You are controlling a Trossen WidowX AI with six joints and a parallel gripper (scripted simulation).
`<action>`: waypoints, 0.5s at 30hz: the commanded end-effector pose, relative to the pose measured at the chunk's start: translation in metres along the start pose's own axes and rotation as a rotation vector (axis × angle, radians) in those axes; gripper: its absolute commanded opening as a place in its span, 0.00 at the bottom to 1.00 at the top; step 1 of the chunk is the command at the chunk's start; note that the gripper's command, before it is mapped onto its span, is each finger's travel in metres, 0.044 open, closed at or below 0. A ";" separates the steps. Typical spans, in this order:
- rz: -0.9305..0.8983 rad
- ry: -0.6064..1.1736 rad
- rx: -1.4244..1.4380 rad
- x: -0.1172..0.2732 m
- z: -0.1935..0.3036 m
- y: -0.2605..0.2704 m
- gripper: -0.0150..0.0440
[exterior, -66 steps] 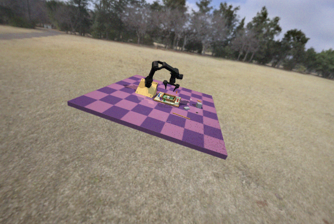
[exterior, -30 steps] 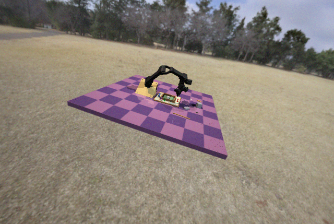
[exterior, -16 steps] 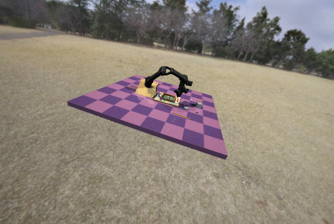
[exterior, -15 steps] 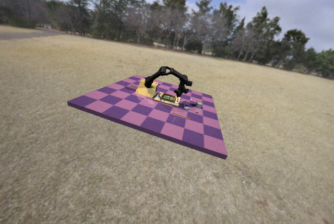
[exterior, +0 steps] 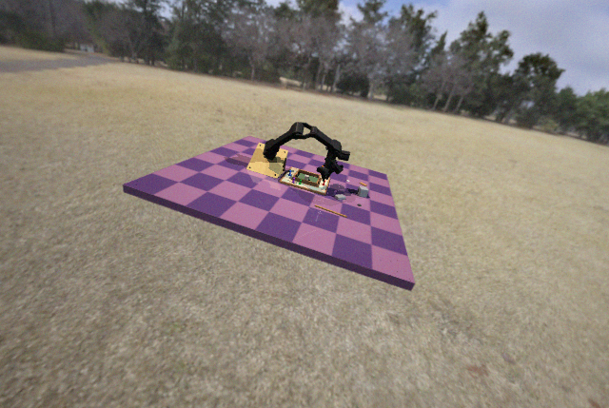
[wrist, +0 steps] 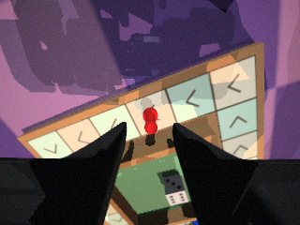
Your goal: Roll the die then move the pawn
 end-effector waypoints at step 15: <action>0.010 0.002 0.007 -0.023 0.002 0.000 0.42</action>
Point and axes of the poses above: the point midway between the two fingers, 35 mm back from their tips, its own x axis back along the fingers, its own y axis across the jaws, z = x × y, the point moved 9 cm from there along x, back along the fingers, and after that the axes turned 5 degrees about x, right-handed, at the moved point
